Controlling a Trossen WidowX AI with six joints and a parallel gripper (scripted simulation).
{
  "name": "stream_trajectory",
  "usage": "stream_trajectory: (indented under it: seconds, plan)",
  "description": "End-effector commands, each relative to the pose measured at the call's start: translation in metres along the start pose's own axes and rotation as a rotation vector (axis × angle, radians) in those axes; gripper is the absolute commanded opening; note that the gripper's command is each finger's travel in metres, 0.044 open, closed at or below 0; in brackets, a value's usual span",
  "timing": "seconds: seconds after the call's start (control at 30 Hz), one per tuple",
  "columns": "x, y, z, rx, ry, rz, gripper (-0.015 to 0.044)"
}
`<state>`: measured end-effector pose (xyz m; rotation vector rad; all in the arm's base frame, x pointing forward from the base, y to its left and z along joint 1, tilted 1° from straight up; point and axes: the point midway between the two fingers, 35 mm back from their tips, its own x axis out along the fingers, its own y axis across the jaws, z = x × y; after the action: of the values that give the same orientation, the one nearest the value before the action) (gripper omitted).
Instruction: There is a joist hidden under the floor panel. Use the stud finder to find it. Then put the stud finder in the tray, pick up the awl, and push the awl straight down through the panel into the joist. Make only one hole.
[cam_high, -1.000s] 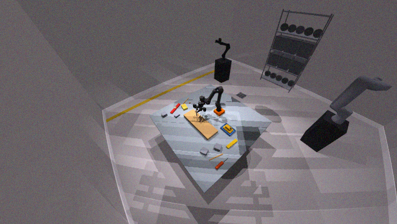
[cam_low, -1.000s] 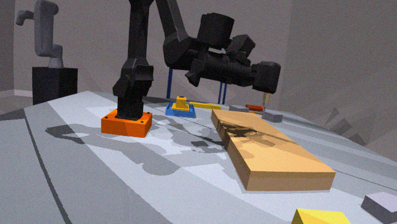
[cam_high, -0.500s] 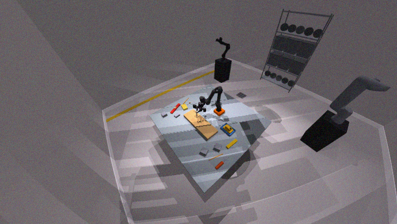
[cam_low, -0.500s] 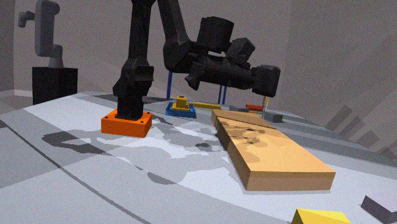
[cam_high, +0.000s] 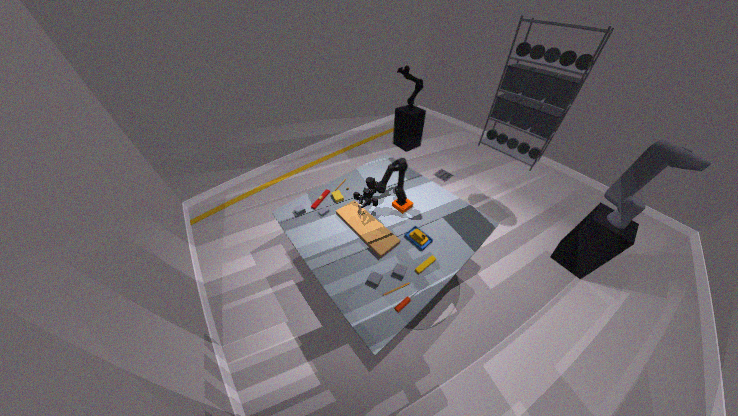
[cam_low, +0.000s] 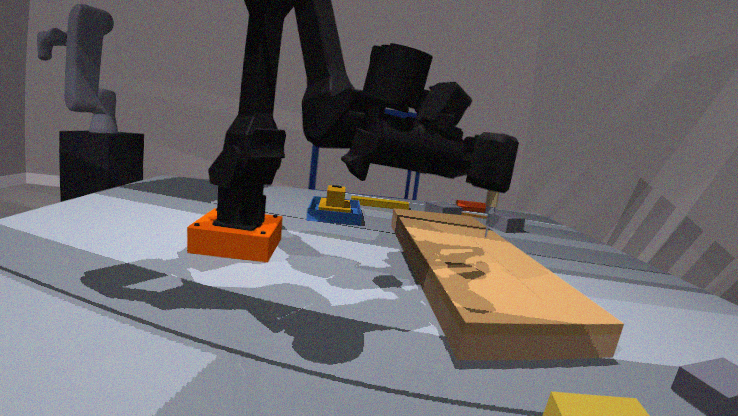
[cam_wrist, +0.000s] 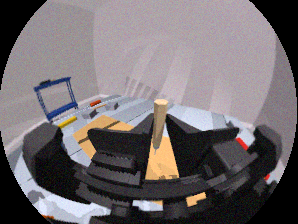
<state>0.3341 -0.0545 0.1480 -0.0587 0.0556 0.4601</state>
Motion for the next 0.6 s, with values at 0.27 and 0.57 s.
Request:
stream_trajectory:
  seconds: [0.27, 0.57]
  plan:
    - [0.0002, 0.0012, -0.0054, 0.002, -0.003, 0.005, 0.0]
    - [0.0004, 0.0014, -0.0096, 0.002, -0.003, 0.005, 0.0]
